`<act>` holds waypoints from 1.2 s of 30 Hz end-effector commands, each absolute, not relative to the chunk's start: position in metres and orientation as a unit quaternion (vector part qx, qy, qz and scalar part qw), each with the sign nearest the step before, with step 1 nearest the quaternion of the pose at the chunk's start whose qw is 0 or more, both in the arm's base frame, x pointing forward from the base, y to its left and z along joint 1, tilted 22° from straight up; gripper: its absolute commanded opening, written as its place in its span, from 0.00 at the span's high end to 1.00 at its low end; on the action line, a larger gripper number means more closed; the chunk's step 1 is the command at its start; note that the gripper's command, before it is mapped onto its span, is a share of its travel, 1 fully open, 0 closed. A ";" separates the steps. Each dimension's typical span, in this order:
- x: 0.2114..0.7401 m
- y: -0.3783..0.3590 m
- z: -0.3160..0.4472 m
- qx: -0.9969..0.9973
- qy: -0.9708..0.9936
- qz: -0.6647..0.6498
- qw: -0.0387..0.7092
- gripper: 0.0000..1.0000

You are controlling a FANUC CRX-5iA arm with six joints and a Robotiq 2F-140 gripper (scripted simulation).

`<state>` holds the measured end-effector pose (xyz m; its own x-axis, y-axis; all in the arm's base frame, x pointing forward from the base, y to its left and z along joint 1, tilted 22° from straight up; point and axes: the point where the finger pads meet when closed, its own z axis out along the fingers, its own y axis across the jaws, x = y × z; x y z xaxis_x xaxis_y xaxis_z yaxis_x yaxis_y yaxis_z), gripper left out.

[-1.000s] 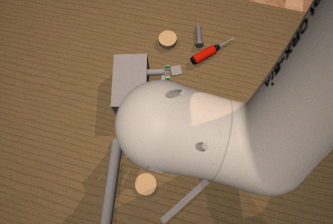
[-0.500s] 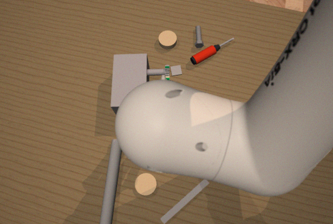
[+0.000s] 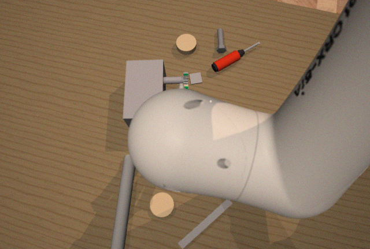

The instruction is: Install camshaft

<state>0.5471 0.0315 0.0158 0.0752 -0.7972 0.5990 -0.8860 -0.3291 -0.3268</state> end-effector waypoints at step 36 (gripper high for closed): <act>0.525 0.057 0.053 0.731 -0.576 0.362 0.061 0.73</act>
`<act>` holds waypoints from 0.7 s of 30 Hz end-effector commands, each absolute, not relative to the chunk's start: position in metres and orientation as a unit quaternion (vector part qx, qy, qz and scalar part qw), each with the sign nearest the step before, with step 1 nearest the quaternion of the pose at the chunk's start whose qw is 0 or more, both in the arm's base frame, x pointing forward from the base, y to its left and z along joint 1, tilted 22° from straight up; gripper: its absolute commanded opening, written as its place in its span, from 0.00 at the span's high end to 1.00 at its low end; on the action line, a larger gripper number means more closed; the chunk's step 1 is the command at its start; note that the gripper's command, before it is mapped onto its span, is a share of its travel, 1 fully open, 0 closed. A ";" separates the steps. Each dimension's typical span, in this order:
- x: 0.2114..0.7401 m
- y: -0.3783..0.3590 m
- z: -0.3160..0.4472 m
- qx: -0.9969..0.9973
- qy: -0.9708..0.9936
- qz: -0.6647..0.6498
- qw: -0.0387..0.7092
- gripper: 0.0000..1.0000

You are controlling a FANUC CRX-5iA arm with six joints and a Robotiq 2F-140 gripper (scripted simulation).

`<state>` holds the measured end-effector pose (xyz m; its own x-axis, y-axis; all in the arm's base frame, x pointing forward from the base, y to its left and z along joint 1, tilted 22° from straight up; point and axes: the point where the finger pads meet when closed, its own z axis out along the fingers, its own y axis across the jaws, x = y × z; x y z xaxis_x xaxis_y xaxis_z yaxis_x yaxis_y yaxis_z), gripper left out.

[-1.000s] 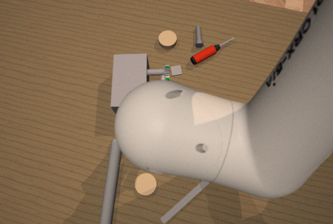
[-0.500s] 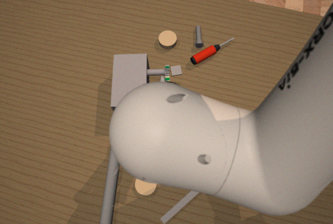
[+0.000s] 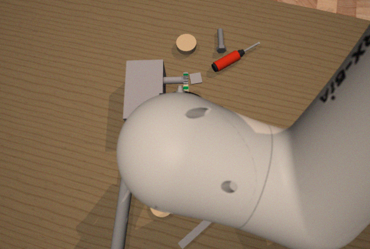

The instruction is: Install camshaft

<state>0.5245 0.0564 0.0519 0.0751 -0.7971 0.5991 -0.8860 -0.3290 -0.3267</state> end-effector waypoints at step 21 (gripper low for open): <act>0.513 0.059 0.083 0.731 -0.576 0.362 0.061 0.73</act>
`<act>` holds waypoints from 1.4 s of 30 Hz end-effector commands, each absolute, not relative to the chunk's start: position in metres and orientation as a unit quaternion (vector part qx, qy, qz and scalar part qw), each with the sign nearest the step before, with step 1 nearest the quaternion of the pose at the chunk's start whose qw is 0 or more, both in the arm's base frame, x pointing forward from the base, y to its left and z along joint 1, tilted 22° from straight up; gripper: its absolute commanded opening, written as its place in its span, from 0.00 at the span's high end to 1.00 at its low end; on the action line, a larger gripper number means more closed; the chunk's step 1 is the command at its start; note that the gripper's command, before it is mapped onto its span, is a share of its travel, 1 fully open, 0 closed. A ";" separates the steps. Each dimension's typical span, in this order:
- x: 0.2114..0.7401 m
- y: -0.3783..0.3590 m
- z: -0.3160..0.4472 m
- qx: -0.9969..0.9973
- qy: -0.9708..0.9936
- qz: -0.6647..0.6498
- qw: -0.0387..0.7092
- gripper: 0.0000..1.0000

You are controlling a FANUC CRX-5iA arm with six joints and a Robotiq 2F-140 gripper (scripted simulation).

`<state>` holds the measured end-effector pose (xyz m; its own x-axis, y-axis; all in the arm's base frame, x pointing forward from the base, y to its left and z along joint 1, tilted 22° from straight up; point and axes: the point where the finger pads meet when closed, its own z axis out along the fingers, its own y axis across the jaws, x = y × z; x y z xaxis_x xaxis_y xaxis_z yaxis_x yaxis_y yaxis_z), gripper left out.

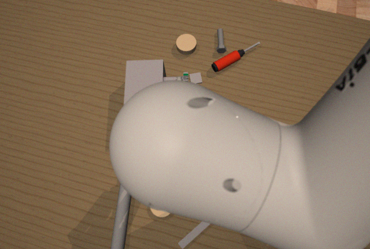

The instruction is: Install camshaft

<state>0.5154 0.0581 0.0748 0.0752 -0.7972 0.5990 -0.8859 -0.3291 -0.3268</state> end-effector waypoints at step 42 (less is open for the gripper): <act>0.503 0.061 0.108 0.731 -0.576 0.362 0.061 0.73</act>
